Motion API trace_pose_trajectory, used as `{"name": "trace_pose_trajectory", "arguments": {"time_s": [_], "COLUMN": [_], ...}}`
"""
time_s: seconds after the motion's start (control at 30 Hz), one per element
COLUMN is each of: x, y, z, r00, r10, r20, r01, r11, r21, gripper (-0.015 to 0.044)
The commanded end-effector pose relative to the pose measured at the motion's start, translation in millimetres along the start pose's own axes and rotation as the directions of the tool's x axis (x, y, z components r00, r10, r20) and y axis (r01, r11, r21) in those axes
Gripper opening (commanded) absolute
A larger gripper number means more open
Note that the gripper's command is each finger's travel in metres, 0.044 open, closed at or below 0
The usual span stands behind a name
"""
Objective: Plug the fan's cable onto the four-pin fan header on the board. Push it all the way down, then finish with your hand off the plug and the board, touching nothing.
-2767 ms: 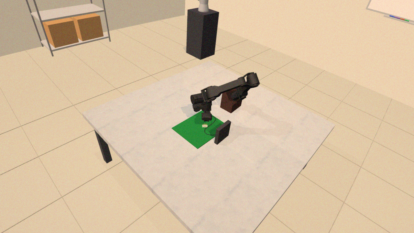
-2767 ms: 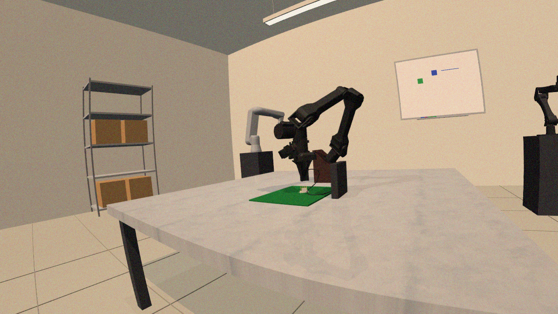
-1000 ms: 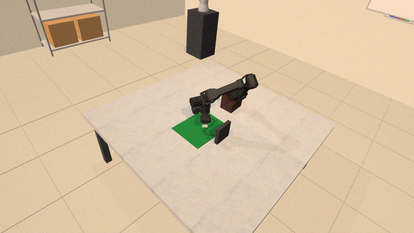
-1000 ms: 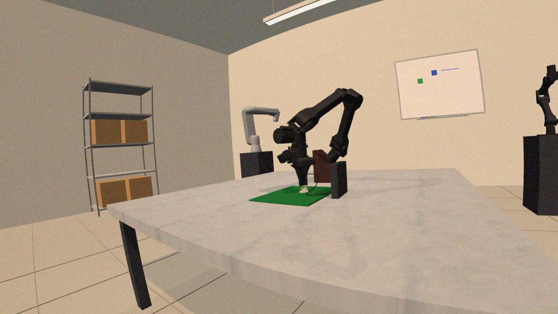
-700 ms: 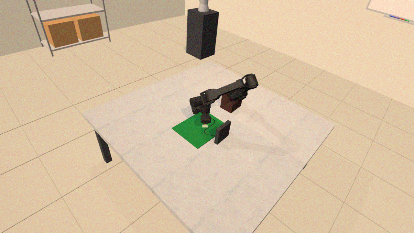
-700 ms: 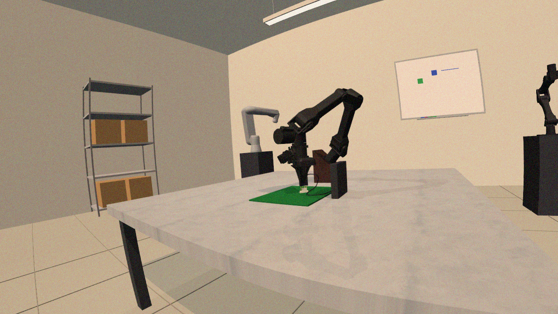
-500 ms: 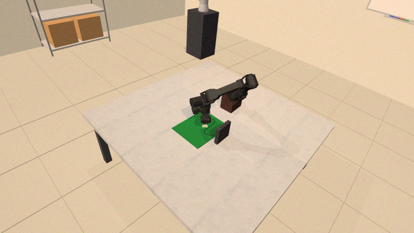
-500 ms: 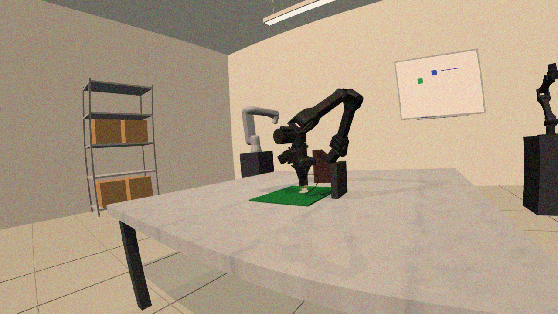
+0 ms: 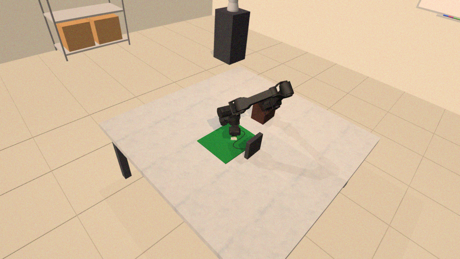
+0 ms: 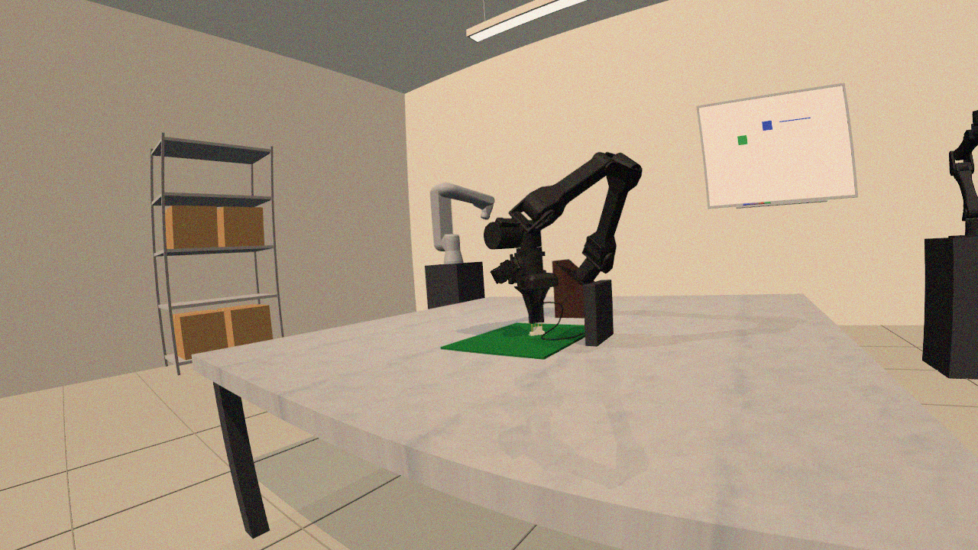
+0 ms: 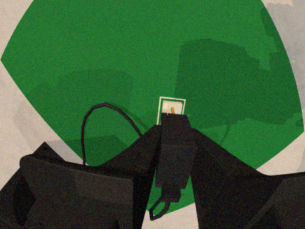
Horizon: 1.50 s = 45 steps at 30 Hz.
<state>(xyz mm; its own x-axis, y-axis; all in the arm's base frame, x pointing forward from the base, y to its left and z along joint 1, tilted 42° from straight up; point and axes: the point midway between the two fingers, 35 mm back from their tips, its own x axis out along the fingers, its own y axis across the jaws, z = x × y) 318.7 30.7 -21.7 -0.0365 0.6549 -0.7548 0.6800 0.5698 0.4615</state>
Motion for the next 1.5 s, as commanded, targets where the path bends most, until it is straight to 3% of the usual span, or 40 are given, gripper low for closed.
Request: {"name": "trace_pose_trajectory", "arguments": {"time_s": [0.0,1.47], "x": [-0.3,6.8], "y": [-0.5,-0.7], "z": [-0.3,-0.9], "r00": [1.000,1.000], "r10": [0.006,0.006], "r20": [-0.001,-0.002], "r01": [-0.006,-0.006], "r11": [1.000,1.000], "r21": [0.006,0.007], "gripper": [0.0000,0.0000]}}
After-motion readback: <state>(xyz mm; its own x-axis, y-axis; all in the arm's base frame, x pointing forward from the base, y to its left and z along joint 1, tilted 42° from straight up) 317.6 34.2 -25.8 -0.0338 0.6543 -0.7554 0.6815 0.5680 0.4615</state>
